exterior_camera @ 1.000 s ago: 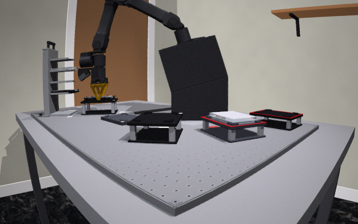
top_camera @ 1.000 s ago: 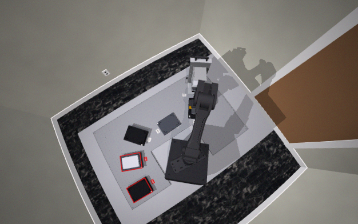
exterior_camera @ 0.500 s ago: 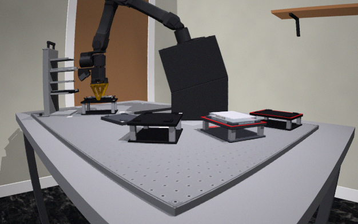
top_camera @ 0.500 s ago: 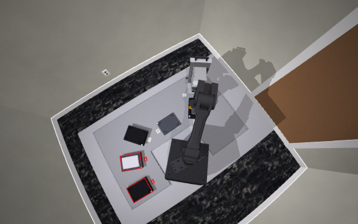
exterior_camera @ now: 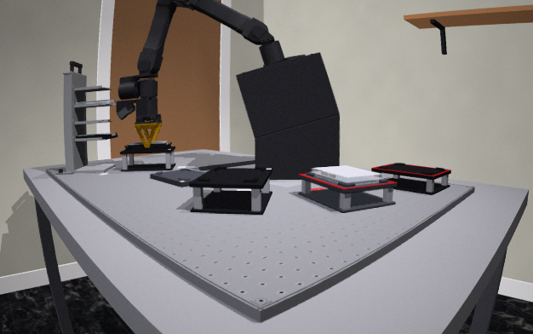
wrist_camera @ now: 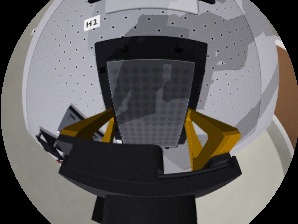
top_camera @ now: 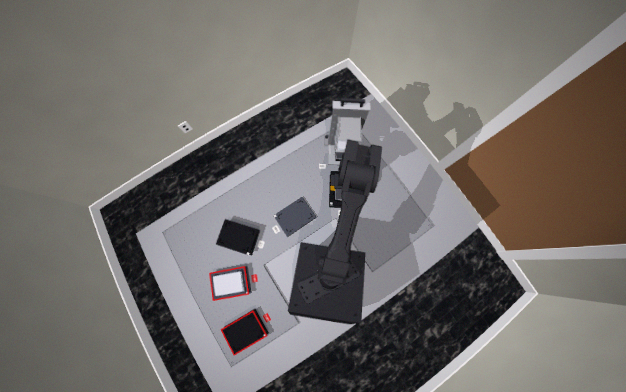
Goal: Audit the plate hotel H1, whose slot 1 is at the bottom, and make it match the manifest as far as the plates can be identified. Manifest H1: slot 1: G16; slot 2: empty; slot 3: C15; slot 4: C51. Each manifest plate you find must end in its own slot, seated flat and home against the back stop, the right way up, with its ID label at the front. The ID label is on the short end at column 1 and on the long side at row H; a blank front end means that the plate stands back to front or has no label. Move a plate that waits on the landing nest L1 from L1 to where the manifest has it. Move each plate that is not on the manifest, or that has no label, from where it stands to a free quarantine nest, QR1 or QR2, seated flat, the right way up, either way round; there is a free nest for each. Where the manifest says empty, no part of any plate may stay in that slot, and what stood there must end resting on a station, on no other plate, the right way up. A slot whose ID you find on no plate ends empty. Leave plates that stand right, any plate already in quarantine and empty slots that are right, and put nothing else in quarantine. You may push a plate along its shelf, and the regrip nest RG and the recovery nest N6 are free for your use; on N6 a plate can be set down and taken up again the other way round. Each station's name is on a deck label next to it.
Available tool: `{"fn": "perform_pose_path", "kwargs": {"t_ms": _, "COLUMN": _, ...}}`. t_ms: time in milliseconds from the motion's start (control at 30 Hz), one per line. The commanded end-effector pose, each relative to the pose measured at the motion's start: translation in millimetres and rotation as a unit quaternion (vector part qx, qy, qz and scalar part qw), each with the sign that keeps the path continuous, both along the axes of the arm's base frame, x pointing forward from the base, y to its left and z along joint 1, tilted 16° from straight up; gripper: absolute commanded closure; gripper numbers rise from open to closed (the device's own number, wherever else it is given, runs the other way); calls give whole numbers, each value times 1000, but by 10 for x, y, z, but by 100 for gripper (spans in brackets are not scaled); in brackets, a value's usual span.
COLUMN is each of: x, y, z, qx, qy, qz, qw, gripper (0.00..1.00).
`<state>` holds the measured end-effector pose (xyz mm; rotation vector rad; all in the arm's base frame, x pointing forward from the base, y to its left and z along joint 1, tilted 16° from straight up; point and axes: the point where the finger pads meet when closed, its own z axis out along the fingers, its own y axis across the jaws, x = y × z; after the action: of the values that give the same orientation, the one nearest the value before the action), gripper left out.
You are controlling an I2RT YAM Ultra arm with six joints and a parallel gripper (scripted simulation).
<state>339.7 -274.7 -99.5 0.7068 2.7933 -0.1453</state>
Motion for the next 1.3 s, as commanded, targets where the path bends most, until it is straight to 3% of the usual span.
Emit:
{"fn": "perform_pose_path", "kwargs": {"t_ms": 0, "x": 35, "y": -29, "z": 113, "qx": -7, "qy": -8, "qz": 0, "qw": 1000, "gripper": 14}}
{"fn": "perform_pose_path", "kwargs": {"t_ms": 1267, "x": -42, "y": 26, "z": 440, "qx": -7, "qy": -8, "qz": 0, "qw": 1000, "gripper": 14}}
